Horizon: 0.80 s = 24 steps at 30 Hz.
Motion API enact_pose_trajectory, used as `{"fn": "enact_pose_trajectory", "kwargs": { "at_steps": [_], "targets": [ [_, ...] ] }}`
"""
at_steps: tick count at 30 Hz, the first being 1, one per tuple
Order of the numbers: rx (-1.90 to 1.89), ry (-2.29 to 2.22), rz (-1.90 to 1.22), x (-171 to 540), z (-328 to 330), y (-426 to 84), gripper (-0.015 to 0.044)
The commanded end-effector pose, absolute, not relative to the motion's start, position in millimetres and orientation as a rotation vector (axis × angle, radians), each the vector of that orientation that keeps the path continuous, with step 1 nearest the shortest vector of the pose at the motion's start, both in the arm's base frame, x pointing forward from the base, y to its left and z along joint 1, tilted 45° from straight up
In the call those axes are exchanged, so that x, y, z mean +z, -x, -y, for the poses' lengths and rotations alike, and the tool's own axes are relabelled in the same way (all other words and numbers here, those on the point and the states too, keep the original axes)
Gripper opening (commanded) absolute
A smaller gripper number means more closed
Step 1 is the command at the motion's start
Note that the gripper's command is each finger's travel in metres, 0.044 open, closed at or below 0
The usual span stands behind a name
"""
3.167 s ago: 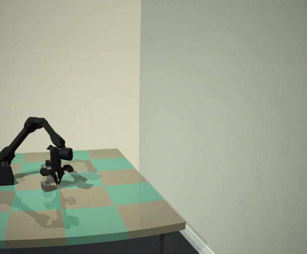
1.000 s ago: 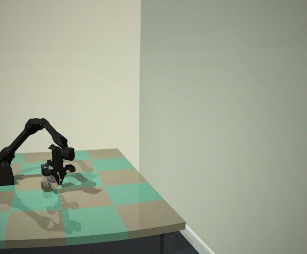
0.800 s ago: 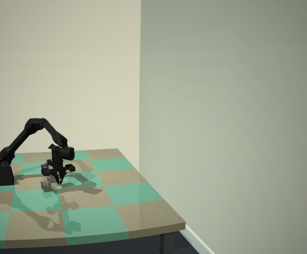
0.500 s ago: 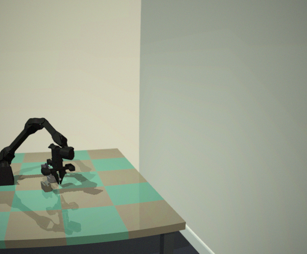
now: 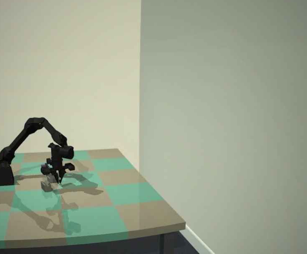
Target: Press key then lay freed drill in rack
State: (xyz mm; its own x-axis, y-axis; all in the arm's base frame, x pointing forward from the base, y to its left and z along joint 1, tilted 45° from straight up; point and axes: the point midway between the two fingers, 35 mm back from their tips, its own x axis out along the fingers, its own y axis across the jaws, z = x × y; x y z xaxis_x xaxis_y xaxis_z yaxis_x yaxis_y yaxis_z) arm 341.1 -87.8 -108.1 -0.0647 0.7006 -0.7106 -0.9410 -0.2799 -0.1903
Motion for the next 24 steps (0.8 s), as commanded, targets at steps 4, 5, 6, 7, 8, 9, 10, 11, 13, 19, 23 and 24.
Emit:
{"fn": "enact_pose_trajectory", "kwargs": {
  "at_steps": [4, 5, 6, 7, 8, 9, 10, 11, 13, 19, 23, 24],
  "targets": [
    [1.662, 0.867, -0.383, -105.2, 90.5, -341.7, 0.0000],
    [1.662, 0.867, -0.383, -105.0, 90.6, -341.6, 0.0000],
    [1.662, 0.867, -0.383, -104.8, 90.8, -341.6, 0.0000],
    [1.662, 0.867, -0.383, -104.6, 90.9, -341.5, 0.0000],
    [1.662, 0.867, -0.383, -104.4, 91.1, -341.5, 0.0000],
    [1.662, 0.867, -0.383, -104.2, 91.2, -341.4, 0.0000],
    [1.662, 0.867, -0.383, -104.0, 91.3, -341.3, 0.0000],
    [1.662, 0.867, -0.383, -103.8, 91.5, -341.3, 0.0000],
    [1.662, 0.867, -0.383, -103.4, 91.8, -341.2, 0.0000],
    [1.662, 0.867, -0.383, -102.3, 92.6, -341.0, 0.0000],
    [1.662, 0.867, -0.383, -101.5, 93.1, -340.9, 0.0000],
    [1.662, 0.867, -0.383, -101.3, 93.3, -340.8, 0.0000]
  ]
}}
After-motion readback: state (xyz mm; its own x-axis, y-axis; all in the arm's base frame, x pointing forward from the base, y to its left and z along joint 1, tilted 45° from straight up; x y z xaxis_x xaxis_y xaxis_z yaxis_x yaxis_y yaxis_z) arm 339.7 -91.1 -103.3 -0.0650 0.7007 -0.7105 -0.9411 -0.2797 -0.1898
